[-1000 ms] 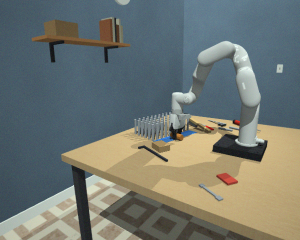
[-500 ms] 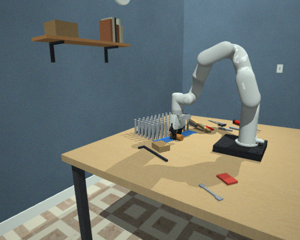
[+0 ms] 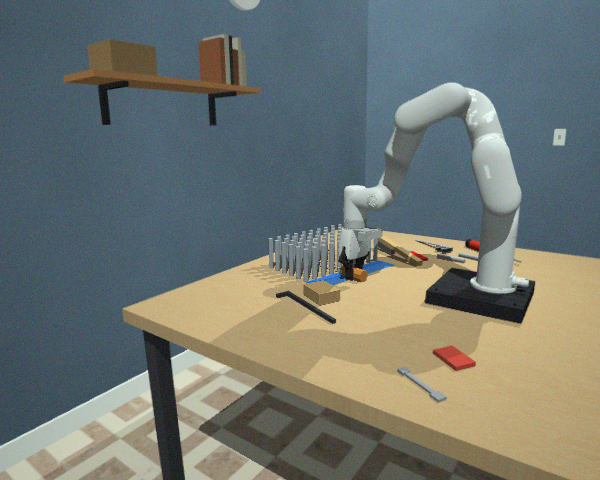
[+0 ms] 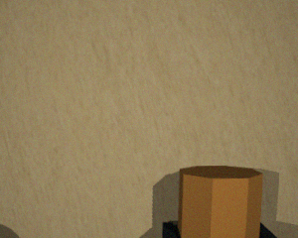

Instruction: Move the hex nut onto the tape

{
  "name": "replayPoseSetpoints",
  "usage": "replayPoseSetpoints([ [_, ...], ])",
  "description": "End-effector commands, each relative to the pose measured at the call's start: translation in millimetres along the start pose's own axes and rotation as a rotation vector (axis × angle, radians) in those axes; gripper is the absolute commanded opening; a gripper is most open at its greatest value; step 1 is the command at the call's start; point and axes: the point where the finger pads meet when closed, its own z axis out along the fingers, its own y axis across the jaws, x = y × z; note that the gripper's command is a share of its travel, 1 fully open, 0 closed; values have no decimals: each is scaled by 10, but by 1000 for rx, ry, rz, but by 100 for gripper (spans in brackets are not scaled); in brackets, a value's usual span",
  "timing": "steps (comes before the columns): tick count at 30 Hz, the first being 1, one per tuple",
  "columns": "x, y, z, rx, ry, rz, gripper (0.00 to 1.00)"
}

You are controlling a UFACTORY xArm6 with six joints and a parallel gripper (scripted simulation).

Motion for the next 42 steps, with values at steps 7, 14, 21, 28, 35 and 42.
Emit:
replayPoseSetpoints([
  [7, 35, 6, -13, -2, -4, 0, 0],
  [14, 80, 6, -13, -2, -4, 0, 0],
  [21, 169, 6, -12, -2, -4, 0, 0],
  [28, 250, 5, -12, -2, -4, 0, 0],
  [35, 385, 5, -11, -2, -4, 0, 0],
  [42, 518, 4, -11, -2, -4, 0, 0],
])
